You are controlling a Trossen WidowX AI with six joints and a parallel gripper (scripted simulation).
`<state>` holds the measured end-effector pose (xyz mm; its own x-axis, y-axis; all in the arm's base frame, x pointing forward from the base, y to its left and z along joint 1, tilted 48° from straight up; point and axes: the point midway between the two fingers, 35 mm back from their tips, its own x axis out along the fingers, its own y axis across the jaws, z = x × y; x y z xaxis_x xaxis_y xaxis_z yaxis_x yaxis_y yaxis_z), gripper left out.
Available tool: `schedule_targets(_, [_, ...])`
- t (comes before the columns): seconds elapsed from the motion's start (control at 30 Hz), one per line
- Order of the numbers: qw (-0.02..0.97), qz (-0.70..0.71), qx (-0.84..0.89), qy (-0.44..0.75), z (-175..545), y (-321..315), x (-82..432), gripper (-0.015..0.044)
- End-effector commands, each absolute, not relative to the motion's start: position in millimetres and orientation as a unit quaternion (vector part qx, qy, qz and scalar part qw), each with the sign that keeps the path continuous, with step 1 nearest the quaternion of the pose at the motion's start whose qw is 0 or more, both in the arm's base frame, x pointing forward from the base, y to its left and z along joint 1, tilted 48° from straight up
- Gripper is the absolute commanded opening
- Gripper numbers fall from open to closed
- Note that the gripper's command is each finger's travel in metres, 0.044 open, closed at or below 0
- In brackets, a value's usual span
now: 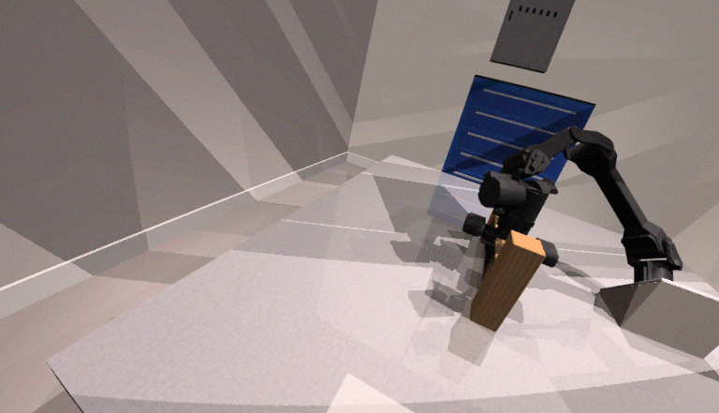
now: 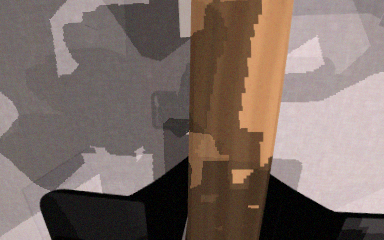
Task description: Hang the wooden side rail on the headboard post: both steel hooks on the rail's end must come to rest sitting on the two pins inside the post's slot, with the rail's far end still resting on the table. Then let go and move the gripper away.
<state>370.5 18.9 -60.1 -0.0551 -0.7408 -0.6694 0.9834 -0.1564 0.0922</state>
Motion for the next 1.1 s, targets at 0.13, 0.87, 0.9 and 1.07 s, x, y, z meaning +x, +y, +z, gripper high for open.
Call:
schedule_targets(0.13, [0.621,-0.693,0.303,0.203,-60.5,25.6,370.1,0.0000])
schedule_targets(0.87, [0.621,-0.693,0.303,0.203,-61.9,26.7,371.5,0.0000])
schedule_targets(0.9, [0.621,-0.693,0.303,0.203,-61.9,26.8,371.6,0.0000])
schedule_targets(1.07, [0.621,-0.693,0.303,0.203,-61.9,27.5,371.6,0.0000])
